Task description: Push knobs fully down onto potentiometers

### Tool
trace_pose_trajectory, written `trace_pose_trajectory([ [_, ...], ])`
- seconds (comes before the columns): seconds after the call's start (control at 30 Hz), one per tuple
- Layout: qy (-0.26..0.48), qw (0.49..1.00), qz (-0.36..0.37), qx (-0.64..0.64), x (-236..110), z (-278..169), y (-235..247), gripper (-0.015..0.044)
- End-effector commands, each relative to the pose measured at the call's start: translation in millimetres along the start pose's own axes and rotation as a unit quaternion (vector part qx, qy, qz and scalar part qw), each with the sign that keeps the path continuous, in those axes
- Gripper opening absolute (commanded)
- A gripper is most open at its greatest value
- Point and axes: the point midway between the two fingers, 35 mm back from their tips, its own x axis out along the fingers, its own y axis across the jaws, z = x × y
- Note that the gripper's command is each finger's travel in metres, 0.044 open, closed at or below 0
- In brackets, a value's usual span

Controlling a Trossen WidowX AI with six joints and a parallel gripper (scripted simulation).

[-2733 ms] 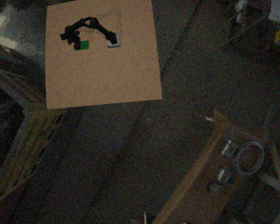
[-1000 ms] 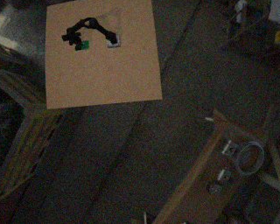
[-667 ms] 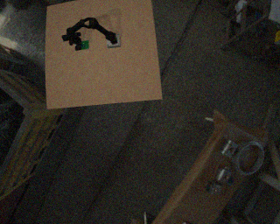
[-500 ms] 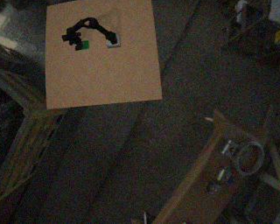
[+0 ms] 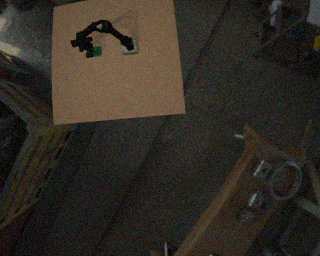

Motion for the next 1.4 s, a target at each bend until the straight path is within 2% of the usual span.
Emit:
trace_pose_trajectory([
  [0.0, 0.0, 1.0, -0.002, 0.001, 1.7, 0.2, -0.6, 0.0],
  [1.37, 0.0, 1.0, -0.002, 0.001, 7.1, 0.2, -0.7, 0.0],
])
